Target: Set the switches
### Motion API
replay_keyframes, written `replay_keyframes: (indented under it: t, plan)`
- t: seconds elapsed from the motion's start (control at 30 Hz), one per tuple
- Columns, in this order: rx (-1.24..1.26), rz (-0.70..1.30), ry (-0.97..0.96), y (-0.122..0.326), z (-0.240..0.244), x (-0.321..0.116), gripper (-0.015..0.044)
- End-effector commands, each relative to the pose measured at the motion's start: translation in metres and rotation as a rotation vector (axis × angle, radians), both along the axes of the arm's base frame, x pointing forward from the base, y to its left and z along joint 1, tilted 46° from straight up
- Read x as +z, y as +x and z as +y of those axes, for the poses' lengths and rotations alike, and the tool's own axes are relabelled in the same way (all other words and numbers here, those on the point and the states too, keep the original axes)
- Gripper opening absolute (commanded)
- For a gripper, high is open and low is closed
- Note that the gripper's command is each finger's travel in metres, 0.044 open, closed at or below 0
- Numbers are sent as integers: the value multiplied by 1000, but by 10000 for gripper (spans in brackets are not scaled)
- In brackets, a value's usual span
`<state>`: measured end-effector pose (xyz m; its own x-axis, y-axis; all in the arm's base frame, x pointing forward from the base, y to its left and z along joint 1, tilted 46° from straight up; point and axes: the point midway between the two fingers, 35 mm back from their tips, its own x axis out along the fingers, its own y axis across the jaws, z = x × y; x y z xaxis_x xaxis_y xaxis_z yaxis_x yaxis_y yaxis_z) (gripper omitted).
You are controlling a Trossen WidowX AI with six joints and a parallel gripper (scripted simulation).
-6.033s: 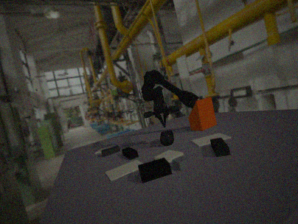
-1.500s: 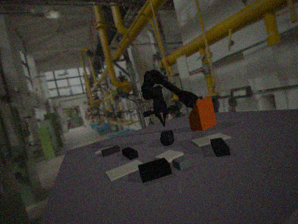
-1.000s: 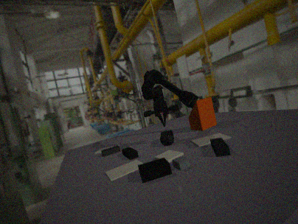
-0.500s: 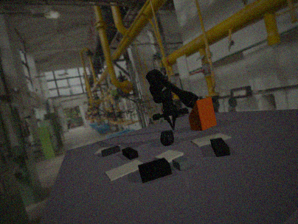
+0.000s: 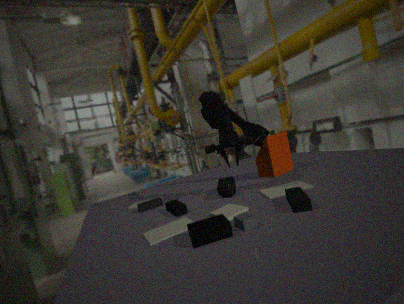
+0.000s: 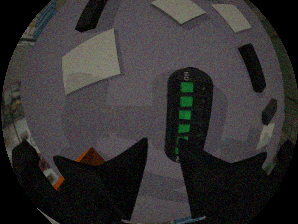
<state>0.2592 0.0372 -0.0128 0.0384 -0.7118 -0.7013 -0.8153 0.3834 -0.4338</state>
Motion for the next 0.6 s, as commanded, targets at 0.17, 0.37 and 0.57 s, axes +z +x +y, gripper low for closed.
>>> replay_keyframes:
  t: [0.17, 0.37, 0.57]
  plan:
    - [-9, -4, 3, 0, 7, 8, 210]
    - [-9, -4, 3, 0, 7, 8, 52]
    - [-9, -4, 3, 0, 7, 8, 0]
